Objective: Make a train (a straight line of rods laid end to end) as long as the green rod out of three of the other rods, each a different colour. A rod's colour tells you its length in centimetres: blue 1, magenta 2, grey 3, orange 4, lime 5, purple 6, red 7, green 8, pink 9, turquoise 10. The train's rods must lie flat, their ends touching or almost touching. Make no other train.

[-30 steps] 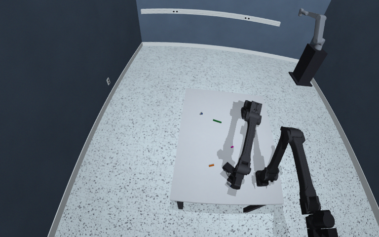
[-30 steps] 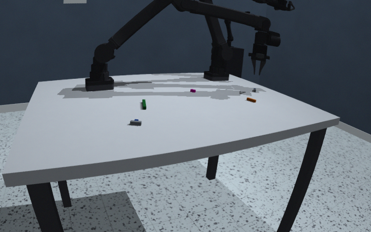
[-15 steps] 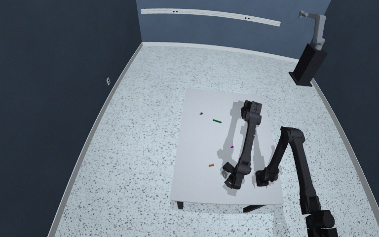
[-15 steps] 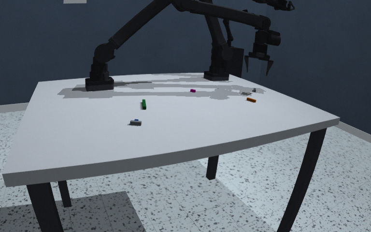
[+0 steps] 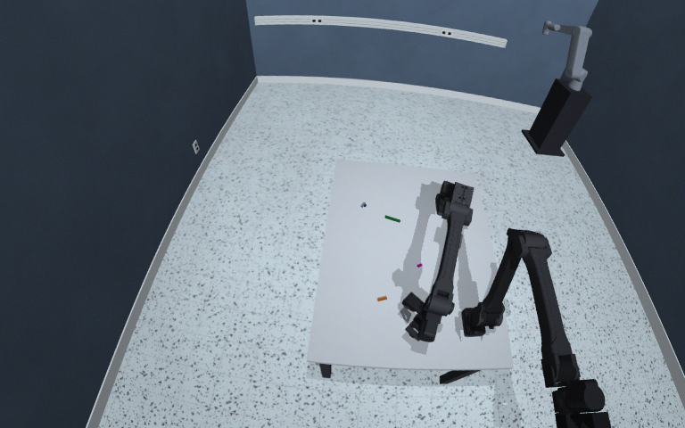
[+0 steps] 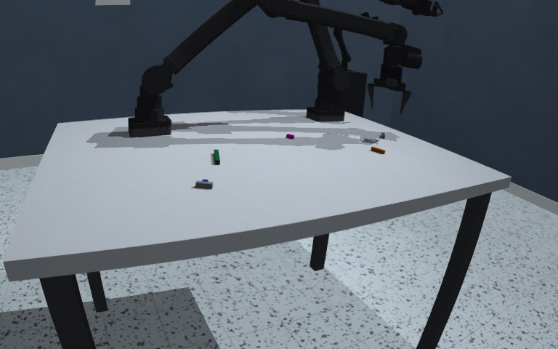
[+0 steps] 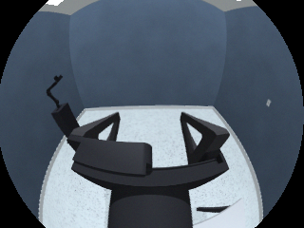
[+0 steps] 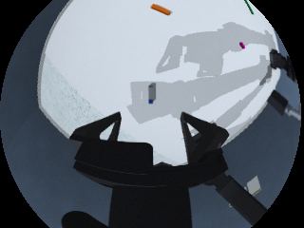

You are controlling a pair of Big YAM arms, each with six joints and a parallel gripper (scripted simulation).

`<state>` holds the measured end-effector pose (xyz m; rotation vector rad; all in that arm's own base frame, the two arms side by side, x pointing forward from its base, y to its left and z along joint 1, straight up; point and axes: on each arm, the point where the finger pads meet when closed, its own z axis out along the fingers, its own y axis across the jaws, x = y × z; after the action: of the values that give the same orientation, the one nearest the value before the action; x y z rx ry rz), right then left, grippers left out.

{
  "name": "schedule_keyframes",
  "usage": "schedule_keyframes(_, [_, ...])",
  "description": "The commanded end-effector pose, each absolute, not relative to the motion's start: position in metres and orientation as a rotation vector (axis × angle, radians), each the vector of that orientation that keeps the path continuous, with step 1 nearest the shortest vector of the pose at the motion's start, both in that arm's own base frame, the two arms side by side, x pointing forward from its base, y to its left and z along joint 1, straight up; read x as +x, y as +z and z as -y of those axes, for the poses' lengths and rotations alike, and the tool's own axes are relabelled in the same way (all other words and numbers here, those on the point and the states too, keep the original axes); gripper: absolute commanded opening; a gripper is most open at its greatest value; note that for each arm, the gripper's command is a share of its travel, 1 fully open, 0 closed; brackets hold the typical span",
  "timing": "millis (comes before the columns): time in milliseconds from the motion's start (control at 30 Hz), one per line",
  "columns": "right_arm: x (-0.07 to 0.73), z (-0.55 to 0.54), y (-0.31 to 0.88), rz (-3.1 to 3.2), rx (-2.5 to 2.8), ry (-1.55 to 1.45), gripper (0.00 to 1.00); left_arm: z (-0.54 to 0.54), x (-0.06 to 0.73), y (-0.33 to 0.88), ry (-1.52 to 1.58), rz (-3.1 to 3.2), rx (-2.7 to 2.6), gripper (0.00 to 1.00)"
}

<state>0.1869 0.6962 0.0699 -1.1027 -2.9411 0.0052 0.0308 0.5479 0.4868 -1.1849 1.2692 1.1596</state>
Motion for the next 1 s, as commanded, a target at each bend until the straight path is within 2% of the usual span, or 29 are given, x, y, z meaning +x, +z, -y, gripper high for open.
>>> schedule_keyframes(0, [0.1831,-0.7119,0.1248,2.934,-1.094,-0.131,1.00,-0.5443,0.0261,0.5005,1.175,-1.231,-1.175,1.00])
schedule_keyframes(967, [0.1861,-0.7109,0.1265,2.943,-1.071,-0.135,1.00,-0.5443,0.0261,0.5005,1.175,-1.231,-1.175,1.00])
